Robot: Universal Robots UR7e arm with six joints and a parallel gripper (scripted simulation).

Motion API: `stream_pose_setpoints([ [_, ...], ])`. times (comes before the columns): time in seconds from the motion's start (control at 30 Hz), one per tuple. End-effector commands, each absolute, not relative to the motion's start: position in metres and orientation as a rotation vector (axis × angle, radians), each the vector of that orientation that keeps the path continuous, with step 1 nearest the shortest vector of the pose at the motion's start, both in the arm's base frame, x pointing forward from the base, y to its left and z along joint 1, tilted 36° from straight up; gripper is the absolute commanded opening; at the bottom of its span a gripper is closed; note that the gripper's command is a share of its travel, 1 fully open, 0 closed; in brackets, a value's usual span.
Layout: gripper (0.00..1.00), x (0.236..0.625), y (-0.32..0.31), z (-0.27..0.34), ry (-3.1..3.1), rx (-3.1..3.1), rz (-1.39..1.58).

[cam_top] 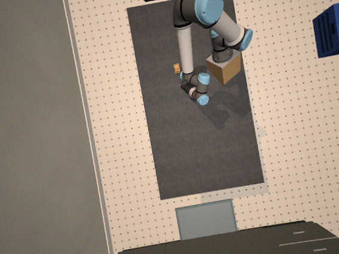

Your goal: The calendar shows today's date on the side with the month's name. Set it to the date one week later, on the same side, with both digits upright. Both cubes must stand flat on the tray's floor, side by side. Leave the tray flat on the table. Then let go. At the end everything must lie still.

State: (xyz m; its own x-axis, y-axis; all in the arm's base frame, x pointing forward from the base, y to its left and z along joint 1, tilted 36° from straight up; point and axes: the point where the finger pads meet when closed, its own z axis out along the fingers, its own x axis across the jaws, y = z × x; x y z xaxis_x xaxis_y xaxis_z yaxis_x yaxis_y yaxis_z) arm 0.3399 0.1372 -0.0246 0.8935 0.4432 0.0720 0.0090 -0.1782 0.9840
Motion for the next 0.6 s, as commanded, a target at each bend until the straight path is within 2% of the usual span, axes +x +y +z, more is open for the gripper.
stream_pose_setpoints([
  [0.0,0.87,0.343,0.133,-0.032,0.347,1.717,0.401],
  [0.57,0.87,0.351,0.119,-0.054,0.347,1.717,0.401],
])
